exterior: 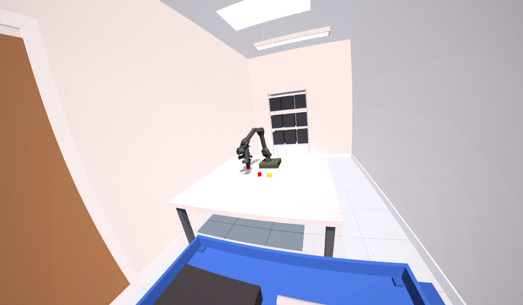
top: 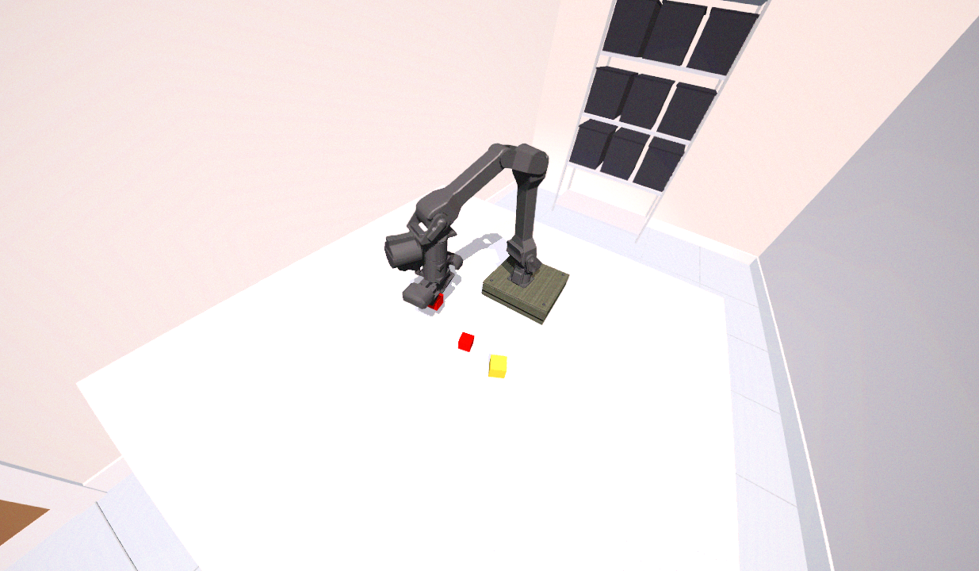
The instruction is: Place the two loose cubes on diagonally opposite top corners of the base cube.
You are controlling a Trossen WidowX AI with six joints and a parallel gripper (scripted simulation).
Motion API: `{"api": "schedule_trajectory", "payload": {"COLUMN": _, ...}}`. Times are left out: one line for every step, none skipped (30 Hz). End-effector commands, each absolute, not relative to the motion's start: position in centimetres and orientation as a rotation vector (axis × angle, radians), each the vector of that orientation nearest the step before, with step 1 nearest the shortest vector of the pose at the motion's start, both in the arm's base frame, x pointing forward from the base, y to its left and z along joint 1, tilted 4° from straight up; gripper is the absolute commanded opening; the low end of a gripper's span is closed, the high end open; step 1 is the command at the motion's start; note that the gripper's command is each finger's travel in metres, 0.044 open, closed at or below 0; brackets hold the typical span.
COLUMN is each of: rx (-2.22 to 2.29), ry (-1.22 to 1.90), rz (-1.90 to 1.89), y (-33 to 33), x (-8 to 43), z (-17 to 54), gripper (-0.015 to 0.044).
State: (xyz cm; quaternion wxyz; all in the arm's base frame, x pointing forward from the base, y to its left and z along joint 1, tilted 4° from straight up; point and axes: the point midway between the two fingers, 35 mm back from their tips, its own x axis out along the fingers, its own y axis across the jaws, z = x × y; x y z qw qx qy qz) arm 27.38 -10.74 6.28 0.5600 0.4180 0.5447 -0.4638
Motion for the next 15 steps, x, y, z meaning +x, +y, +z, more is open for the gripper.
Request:
{"api": "schedule_trajectory", "payload": {"rx": 0.995, "ry": 1.276, "rz": -1.093, "y": -10.7, "x": 27.5, "z": 7.1, "gripper": 0.0105}}
{"api": "schedule_trajectory", "payload": {"rx": 0.995, "ry": 1.276, "rz": -1.093, "y": -10.7, "x": 27.5, "z": 7.3, "gripper": 0.0105}}
{"api": "schedule_trajectory", "payload": {"rx": 0.996, "ry": 1.277, "rz": -1.094, "y": -10.7, "x": 27.5, "z": 7.5, "gripper": 0.0105}}
{"api": "schedule_trajectory", "payload": {"rx": 0.997, "ry": 1.278, "rz": -1.095, "y": -10.7, "x": 27.4, "z": 7.6, "gripper": 0.0105}}
{"api": "schedule_trajectory", "payload": {"rx": 0.997, "ry": 1.278, "rz": -1.095, "y": -10.7, "x": 27.4, "z": 7.8, "gripper": 0.0105}}
{"api": "schedule_trajectory", "payload": {"rx": 0.998, "ry": 1.279, "rz": -1.096, "y": -10.6, "x": 27.4, "z": 8.0, "gripper": 0.0105}}
{"api": "schedule_trajectory", "payload": {"rx": 0.998, "ry": 1.279, "rz": -1.097, "y": -10.6, "x": 27.4, "z": 8.2, "gripper": 0.0105}}
{"api": "schedule_trajectory", "payload": {"rx": 0.999, "ry": 1.280, "rz": -1.097, "y": -10.6, "x": 27.3, "z": 8.3, "gripper": 0.0105}}
{"api": "schedule_trajectory", "payload": {"rx": 0.999, "ry": 1.281, "rz": -1.098, "y": -10.6, "x": 27.3, "z": 8.5, "gripper": 0.0105}}
{"api": "schedule_trajectory", "payload": {"rx": 1.000, "ry": 1.281, "rz": -1.098, "y": -10.6, "x": 27.3, "z": 8.7, "gripper": 0.0105}}
{"api": "schedule_trajectory", "payload": {"rx": 1.000, "ry": 1.282, "rz": -1.099, "y": -10.6, "x": 27.2, "z": 8.9, "gripper": 0.0105}}
{"api": "schedule_trajectory", "payload": {"rx": 1.001, "ry": 1.282, "rz": -1.100, "y": -10.6, "x": 27.2, "z": 9.0, "gripper": 0.0105}}
{"api": "schedule_trajectory", "payload": {"rx": 1.002, "ry": 1.283, "rz": -1.100, "y": -10.5, "x": 27.2, "z": 9.2, "gripper": 0.0105}}
{"api": "schedule_trajectory", "payload": {"rx": 1.002, "ry": 1.284, "rz": -1.101, "y": -10.5, "x": 27.1, "z": 9.4, "gripper": 0.0105}}
{"api": "schedule_trajectory", "payload": {"rx": 1.003, "ry": 1.284, "rz": -1.102, "y": -10.5, "x": 27.1, "z": 9.6, "gripper": 0.0105}}
